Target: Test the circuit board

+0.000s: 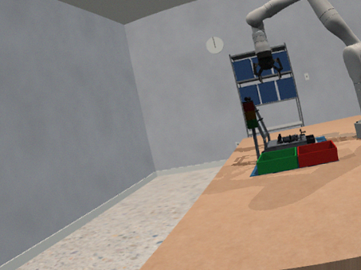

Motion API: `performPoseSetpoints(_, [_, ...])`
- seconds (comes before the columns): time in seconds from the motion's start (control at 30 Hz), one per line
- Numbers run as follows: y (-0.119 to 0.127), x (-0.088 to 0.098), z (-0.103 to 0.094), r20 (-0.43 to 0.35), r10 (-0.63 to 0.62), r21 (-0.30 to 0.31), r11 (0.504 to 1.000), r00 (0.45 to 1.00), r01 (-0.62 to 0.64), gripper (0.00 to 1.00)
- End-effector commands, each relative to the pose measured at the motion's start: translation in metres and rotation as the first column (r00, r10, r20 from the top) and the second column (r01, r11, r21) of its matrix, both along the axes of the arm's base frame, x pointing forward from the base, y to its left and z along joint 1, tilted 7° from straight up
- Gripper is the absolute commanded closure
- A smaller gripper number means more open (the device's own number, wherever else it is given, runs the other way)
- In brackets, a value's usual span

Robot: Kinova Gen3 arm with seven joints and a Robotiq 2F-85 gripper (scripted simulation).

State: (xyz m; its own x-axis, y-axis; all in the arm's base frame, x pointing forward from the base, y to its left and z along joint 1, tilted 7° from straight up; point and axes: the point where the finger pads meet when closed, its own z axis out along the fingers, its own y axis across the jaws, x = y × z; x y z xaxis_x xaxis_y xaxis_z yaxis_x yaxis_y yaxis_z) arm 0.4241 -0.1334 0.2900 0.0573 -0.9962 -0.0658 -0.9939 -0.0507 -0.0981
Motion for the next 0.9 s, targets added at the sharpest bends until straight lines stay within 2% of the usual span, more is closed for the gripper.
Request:
performPoseSetpoints(0.0, [-0.0001,0.0002,0.0007,0.002,0.000,-0.001,1.000,1.000,0.000,0.00])
performPoseSetpoints(0.53, [-0.0001,0.0003,0.0003,0.002,0.000,-0.001,1.000,1.000,0.000,0.00])
performPoseSetpoints(0.87, [0.0006,0.0011,-0.0089,0.001,0.000,-0.001,1.000,1.000,0.000,0.00])
